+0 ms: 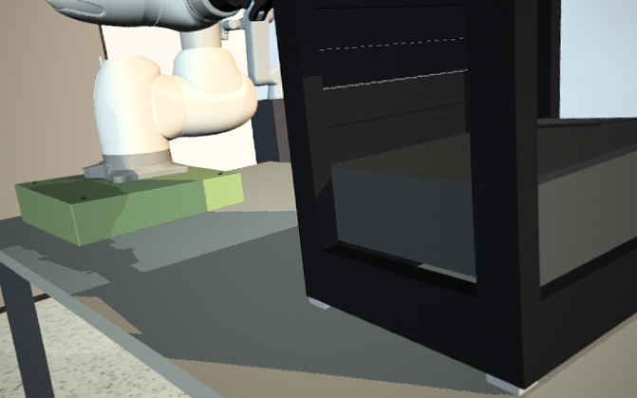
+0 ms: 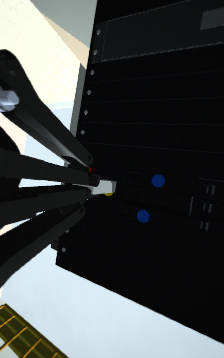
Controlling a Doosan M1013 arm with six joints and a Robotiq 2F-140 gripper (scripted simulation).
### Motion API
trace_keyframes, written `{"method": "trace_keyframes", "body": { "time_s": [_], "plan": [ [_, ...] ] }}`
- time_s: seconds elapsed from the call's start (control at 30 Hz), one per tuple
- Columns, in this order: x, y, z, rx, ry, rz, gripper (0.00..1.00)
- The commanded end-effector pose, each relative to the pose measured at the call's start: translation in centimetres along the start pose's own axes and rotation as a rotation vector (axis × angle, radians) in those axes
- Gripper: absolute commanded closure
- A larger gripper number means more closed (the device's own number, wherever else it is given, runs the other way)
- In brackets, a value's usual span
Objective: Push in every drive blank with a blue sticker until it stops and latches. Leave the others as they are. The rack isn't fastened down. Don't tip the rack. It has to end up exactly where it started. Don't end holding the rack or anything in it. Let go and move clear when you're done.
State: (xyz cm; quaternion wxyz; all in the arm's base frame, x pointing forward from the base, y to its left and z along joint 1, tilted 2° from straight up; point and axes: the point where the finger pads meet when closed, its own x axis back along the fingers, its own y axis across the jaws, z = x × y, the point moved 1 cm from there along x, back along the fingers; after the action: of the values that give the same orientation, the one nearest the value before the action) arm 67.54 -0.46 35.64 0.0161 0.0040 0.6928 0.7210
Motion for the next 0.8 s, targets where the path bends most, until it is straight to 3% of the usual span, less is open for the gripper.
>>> {"method": "trace_keyframes", "body": {
  "time_s": [0.0,0.37,0.77],
  "plan": [
    [0.7,-0.6,1.8,0.005,-0.007,-0.004,1.0],
    [1.6,-1.7,5.9,0.005,-0.007,-0.004,1.0],
    [1.6,-1.8,6.6,0.005,-0.007,-0.004,1.0]
  ]
}}
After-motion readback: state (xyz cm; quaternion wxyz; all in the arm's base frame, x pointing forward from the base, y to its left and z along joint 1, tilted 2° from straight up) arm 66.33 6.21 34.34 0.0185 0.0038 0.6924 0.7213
